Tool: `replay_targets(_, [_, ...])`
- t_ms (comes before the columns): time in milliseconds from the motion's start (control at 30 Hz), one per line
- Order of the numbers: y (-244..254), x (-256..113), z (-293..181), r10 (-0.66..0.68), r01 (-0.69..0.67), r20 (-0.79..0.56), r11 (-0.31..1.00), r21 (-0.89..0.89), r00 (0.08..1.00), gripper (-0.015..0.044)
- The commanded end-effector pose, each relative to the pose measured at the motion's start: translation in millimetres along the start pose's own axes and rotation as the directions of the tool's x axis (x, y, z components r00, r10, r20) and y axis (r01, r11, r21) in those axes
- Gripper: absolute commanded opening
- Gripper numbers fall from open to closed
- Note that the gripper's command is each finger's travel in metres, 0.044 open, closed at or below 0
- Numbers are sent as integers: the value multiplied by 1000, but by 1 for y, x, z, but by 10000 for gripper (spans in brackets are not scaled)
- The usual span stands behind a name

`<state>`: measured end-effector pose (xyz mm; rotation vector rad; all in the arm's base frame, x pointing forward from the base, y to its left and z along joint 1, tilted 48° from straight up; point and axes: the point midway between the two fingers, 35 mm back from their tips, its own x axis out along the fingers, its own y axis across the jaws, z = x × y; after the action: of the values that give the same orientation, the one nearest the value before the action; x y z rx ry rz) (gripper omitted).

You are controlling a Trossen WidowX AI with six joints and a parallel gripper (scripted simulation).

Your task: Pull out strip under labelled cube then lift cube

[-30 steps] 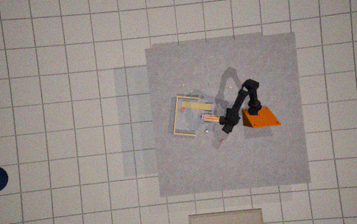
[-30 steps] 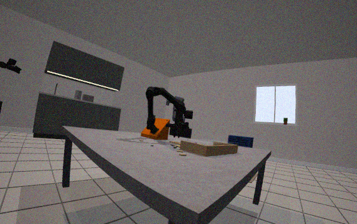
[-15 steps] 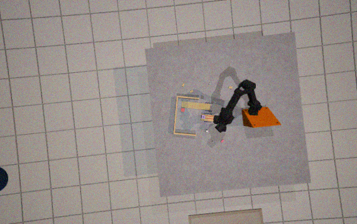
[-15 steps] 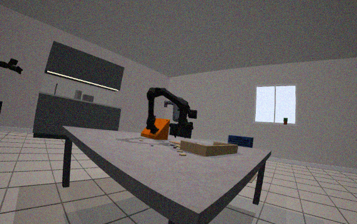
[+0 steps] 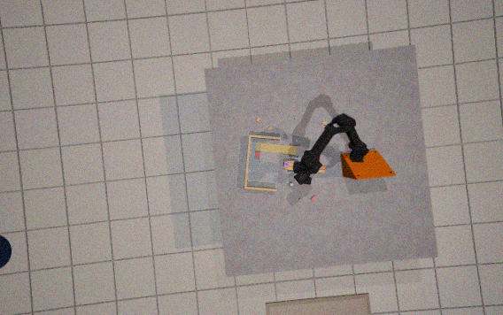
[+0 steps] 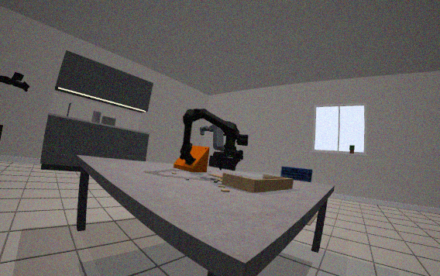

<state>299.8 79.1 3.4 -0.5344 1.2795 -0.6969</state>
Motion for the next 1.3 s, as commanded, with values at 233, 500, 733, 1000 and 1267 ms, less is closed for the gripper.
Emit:
replay_targets(233, [2,-5,36,0,0,7,1000,0,1000,440])
replay_targets(500, [3,-9,59,0,0,8,1000,1,1000,440])
replay_targets(733, [3,-12,79,0,0,8,1000,2,1000,440])
replay_targets(1000, [3,-17,102,0,0,9,1000,2,1000,440])
replay_targets(1267, [3,-11,105,1,-1,9,1000,2,1000,282])
